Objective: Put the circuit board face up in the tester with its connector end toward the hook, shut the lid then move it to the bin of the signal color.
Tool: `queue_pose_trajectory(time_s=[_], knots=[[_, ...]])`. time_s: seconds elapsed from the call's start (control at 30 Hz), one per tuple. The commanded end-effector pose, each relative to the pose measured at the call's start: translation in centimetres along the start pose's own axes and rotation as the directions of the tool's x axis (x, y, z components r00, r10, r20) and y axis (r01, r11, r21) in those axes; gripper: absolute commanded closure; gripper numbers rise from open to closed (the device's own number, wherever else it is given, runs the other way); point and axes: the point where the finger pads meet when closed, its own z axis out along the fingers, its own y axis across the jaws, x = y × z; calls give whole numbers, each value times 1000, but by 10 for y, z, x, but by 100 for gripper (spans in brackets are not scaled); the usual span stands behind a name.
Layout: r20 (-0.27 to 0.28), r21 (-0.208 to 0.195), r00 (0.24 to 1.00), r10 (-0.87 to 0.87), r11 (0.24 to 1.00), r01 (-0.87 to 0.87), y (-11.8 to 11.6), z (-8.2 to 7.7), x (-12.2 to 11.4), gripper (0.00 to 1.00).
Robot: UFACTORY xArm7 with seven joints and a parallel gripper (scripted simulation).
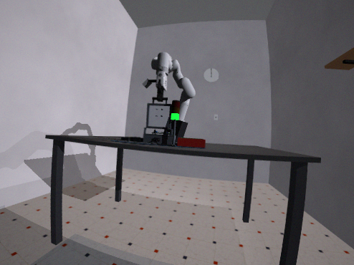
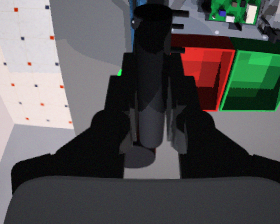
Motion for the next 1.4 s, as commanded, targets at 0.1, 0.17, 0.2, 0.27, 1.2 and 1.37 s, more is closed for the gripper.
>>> queue_pose_trajectory(time_s=[0.1,0.17,0.2,0.27,1.2,1.37], knots=[[-1,3,1000,0,1000,0,-8,-1,0,100],[-1,3,1000,0,1000,0,-9,0,0,100],[-1,3,1000,0,1000,0,-10,0,0,100],[-1,3,1000,0,1000,0,-11,0,0,100],[-1,3,1000,0,1000,0,-15,1,0,100],[-1,3,1000,0,1000,0,-15,1,0,49]])
